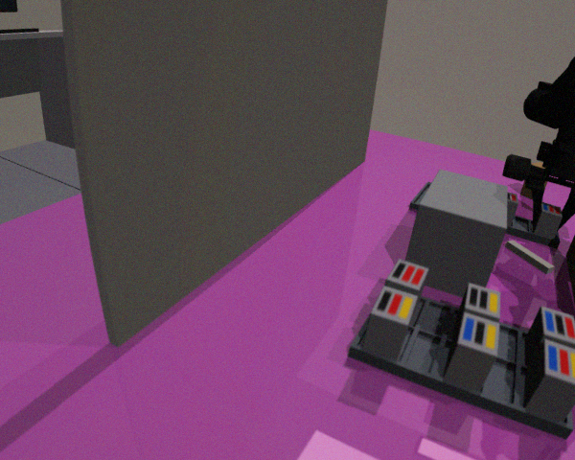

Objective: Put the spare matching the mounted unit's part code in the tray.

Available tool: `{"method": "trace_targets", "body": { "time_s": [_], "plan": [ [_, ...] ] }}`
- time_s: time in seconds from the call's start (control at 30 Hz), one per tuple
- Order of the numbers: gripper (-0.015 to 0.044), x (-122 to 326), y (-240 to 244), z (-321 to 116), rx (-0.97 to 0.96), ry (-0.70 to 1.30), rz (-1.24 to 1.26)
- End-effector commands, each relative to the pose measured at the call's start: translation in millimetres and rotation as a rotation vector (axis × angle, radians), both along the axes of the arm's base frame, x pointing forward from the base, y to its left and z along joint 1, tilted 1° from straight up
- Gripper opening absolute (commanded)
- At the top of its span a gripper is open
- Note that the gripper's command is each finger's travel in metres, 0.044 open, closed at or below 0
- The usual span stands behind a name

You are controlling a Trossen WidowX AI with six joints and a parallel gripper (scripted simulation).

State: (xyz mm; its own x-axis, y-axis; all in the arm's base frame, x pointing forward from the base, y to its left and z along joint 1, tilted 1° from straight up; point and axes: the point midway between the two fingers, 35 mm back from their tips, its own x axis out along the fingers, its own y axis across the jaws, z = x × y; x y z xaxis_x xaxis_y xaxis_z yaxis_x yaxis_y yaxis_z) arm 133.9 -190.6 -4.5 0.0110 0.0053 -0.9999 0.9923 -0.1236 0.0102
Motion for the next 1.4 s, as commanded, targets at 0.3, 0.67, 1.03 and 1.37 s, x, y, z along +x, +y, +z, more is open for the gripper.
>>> {"method": "trace_targets", "body": {
  "time_s": [0.3,0.67,1.03,1.37],
  "plan": [
    [0.0,0,0,0,-0.001,-0.001,0.0],
    [0.0,2,-3,36,-0.001,0.0,0.0],
    [0.0,-1,-1,79,0.0,0.001,0.0],
    [0.0,-2,1,123,-0.003,0.0,-0.002]
  ]
}}
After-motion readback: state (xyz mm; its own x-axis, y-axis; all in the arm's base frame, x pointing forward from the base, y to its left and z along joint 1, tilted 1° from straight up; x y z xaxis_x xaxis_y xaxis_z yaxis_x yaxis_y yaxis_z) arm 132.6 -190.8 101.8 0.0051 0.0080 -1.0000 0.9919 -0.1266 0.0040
